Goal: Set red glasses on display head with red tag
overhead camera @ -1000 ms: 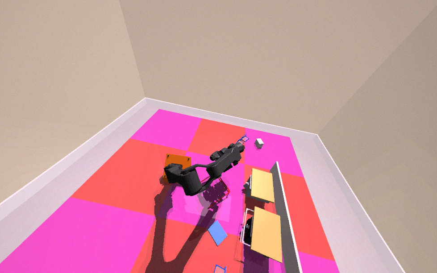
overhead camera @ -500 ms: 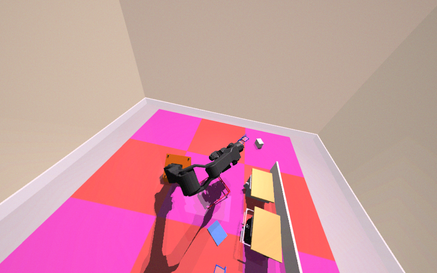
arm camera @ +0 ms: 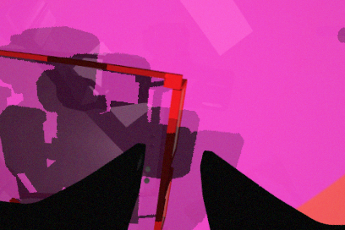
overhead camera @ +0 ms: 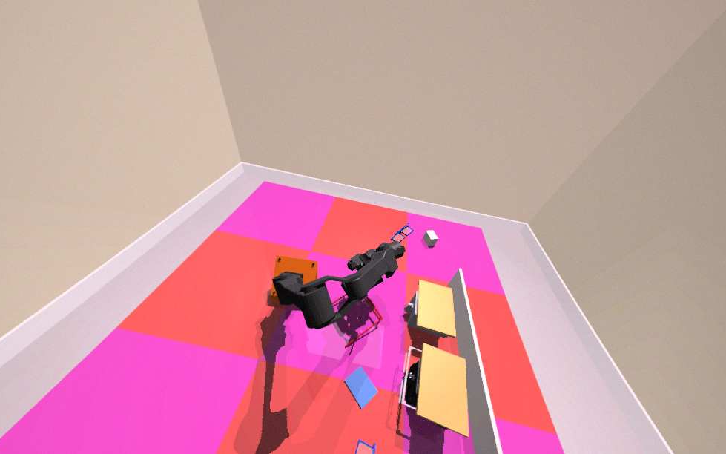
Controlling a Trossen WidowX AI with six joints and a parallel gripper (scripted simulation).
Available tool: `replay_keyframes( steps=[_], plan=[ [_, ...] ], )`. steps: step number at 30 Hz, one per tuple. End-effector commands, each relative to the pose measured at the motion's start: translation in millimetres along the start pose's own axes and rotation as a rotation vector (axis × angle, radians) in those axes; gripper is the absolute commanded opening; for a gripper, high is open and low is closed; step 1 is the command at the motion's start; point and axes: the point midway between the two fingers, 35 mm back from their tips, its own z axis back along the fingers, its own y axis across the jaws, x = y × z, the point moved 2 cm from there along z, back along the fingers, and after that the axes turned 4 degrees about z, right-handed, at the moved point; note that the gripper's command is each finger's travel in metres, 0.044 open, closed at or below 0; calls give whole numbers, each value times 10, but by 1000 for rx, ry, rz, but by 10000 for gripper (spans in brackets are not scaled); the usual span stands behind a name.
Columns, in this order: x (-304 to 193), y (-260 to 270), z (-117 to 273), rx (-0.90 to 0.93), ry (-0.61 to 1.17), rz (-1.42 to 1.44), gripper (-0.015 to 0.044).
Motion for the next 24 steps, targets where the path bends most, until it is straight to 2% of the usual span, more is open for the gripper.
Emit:
replay_keyframes(
  steps=[1, 24],
  plan=[
    [4, 19, -95, 7, 3, 9, 140],
    [4, 43, -410, 10, 6, 8, 140]
  ],
)
